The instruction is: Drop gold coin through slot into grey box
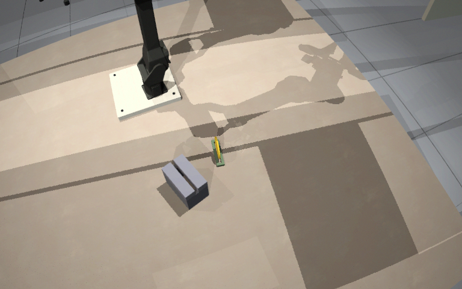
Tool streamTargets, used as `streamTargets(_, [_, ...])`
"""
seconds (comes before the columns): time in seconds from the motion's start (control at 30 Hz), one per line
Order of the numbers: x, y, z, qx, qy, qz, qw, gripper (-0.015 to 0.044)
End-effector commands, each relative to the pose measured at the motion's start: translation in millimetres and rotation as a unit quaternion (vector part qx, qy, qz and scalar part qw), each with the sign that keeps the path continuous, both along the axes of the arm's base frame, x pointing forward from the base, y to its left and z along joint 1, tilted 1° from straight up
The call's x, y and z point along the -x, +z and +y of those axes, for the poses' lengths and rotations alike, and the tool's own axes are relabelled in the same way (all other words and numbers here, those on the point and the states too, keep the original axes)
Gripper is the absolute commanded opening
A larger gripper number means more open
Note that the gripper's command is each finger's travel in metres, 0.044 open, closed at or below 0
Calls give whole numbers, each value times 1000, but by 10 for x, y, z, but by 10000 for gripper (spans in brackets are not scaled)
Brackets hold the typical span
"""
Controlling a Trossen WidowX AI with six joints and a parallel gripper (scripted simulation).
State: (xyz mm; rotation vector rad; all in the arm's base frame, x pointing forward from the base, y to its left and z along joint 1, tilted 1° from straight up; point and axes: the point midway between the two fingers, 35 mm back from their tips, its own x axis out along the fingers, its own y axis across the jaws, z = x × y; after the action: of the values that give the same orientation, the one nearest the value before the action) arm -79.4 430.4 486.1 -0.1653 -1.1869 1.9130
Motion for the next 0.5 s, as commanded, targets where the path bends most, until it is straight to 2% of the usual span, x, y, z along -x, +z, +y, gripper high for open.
streamTargets(0.0, [-214,-118,96,45,-27,25,998,161])
streamTargets(0.23, [-1181,-658,280,206,-148,120,960,161])
streamTargets(0.47, [-2225,-1291,106,343,-281,251,861,161])
